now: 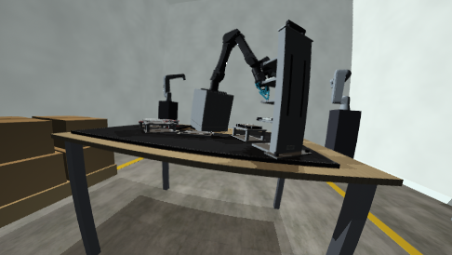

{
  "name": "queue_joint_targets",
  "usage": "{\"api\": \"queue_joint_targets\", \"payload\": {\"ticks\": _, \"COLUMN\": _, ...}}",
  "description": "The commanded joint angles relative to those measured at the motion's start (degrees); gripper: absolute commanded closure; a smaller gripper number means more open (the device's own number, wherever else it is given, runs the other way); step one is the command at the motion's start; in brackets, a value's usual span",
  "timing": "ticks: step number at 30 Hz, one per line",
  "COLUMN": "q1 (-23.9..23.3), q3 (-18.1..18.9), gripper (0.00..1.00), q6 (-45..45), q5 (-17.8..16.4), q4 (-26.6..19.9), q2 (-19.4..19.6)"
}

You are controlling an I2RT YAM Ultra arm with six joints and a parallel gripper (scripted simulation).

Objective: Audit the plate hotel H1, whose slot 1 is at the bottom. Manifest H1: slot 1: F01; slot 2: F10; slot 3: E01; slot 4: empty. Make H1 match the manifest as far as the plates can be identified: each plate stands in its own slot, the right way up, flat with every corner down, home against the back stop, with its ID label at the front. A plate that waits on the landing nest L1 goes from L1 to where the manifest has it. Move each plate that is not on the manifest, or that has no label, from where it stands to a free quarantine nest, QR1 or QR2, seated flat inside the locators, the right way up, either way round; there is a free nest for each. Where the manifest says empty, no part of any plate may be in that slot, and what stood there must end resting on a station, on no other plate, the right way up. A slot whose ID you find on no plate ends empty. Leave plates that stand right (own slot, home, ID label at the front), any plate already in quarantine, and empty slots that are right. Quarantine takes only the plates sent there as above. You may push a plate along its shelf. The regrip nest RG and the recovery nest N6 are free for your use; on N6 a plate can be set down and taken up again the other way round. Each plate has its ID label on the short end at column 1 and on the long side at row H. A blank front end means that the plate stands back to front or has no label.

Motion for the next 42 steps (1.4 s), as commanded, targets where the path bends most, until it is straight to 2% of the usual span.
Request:
{"api": "queue_joint_targets", "payload": {"ticks": 1, "q1": 0.7, "q3": 4.0, "gripper": 0.00, "q6": -4.6, "q5": -1.1, "q4": -5.8, "q2": 0.8}}
{"api": "queue_joint_targets", "payload": {"ticks": 4, "q1": 1.3, "q3": 8.3, "gripper": 0.00, "q6": -7.4, "q5": -1.7, "q4": -9.8, "q2": 2.9}}
{"api": "queue_joint_targets", "payload": {"ticks": 6, "q1": 1.3, "q3": 8.3, "gripper": 0.00, "q6": -7.4, "q5": -1.7, "q4": -9.8, "q2": 2.9}}
{"api": "queue_joint_targets", "payload": {"ticks": 19, "q1": 3.9, "q3": 29.3, "gripper": 0.00, "q6": -19.3, "q5": -3.3, "q4": -28.3, "q2": 14.0}}
{"api": "queue_joint_targets", "payload": {"ticks": 21, "q1": 3.8, "q3": 31.3, "gripper": 0.00, "q6": -21.6, "q5": -3.6, "q4": -30.7, "q2": 14.9}}
{"api": "queue_joint_targets", "payload": {"ticks": 23, "q1": 3.8, "q3": 31.3, "gripper": 0.00, "q6": -21.6, "q5": -3.6, "q4": -30.7, "q2": 14.9}}
{"api": "queue_joint_targets", "payload": {"ticks": 38, "q1": 3.7, "q3": 47.0, "gripper": 0.00, "q6": -38.2, "q5": -4.0, "q4": -48.3, "q2": 23.1}}
{"api": "queue_joint_targets", "payload": {"ticks": 40, "q1": 3.7, "q3": 47.0, "gripper": 0.00, "q6": -38.2, "q5": -4.0, "q4": -48.3, "q2": 23.1}}
{"api": "queue_joint_targets", "payload": {"ticks": 42, "q1": 3.7, "q3": 48.8, "gripper": 0.00, "q6": -40.0, "q5": -3.8, "q4": -50.2, "q2": 24.2}}
